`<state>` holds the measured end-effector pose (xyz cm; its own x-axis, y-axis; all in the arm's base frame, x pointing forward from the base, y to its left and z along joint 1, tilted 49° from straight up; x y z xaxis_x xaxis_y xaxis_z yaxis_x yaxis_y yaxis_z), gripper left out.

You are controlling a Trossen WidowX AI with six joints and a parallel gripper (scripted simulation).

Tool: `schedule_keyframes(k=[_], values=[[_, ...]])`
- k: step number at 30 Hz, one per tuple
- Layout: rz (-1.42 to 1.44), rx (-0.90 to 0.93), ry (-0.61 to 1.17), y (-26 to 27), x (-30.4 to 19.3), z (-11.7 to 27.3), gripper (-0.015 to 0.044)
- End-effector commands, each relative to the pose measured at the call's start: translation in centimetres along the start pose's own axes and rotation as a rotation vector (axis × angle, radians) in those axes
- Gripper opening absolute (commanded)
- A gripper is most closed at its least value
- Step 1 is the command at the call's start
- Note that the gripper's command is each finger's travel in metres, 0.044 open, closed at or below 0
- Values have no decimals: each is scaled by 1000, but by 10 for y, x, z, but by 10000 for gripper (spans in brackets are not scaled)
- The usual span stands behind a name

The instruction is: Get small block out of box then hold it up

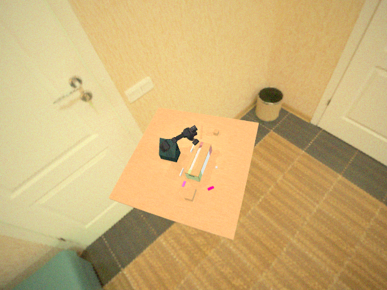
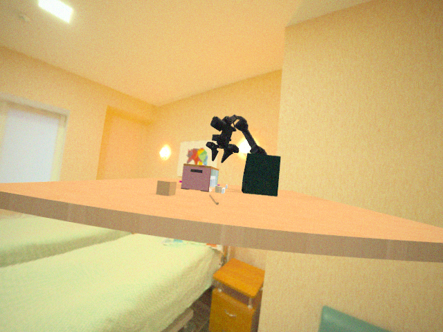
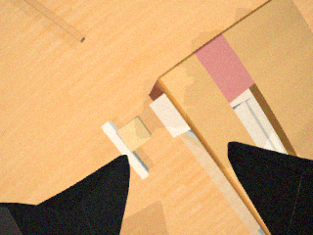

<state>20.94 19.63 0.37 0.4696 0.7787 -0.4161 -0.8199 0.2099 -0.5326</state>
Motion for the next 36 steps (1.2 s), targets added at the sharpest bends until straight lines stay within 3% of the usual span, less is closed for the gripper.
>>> schedule_keyframes(k=[1, 17, 32, 36], values=[[939, -114, 59, 26, 4, 1, 285], [2070, -169, 241, 50, 5, 3, 285], [2096, -168, 247, 51, 5, 3, 285], [2098, -170, 242, 52, 1, -33, 285]])
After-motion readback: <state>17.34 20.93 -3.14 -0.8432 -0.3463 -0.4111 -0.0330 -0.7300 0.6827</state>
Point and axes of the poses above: the point midway between the two fingers, 35 mm back from their tips, its own z axis back along the fingers, its own y axis across the jaws, x = y × z, the point moved 10 cm from there along z, back along the fingers, and after that the axes turned 5 degrees about -z, right-handed, at the moved point
